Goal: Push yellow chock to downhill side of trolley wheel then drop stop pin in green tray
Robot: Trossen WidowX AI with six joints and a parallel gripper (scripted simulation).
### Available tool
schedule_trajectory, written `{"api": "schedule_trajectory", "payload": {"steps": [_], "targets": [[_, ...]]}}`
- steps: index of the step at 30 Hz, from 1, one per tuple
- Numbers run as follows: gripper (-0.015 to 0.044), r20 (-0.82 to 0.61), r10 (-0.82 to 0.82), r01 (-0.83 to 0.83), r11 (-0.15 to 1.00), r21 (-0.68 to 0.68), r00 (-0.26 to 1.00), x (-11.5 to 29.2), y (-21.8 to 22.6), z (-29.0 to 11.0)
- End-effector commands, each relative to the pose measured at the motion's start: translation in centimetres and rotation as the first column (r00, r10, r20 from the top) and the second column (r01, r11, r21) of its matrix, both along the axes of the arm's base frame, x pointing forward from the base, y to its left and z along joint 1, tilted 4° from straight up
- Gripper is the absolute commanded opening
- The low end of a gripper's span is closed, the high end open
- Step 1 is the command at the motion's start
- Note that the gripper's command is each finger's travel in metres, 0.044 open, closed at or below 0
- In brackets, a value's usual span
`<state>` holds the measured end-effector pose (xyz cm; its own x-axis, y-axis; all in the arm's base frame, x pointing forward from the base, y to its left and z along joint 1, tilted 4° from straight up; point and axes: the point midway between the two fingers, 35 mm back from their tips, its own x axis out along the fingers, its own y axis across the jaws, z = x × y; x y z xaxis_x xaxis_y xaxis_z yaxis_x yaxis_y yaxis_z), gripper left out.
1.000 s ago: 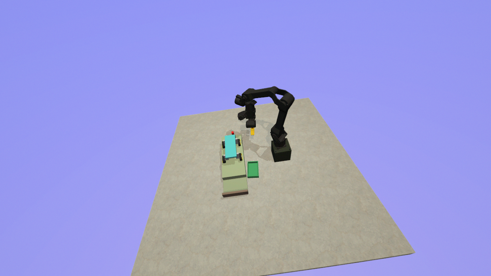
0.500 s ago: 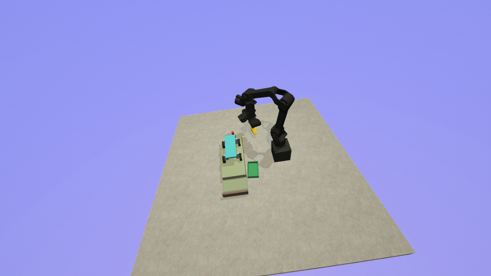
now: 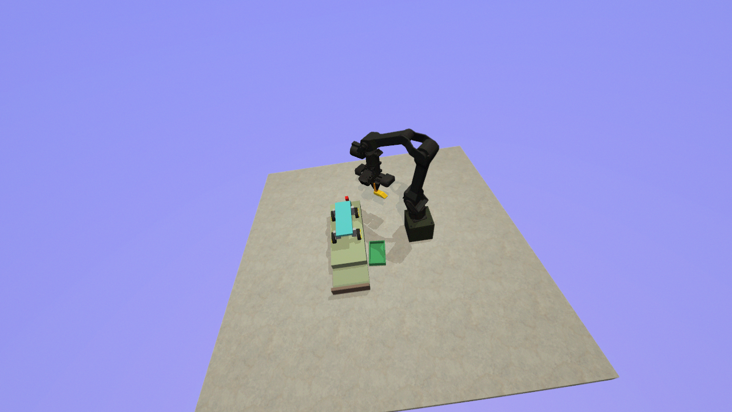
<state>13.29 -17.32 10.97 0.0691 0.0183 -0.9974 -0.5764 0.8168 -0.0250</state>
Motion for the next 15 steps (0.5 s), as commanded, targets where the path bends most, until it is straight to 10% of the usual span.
{"api": "schedule_trajectory", "payload": {"steps": [1,15], "targets": [[0.0,0.005,0.142,-0.142,0.99,-0.007,0.99,0.04,0.03,0.01],[0.0,0.003,0.579,-0.579,0.815,-0.04,0.815,0.04,0.03,0.01]]}}
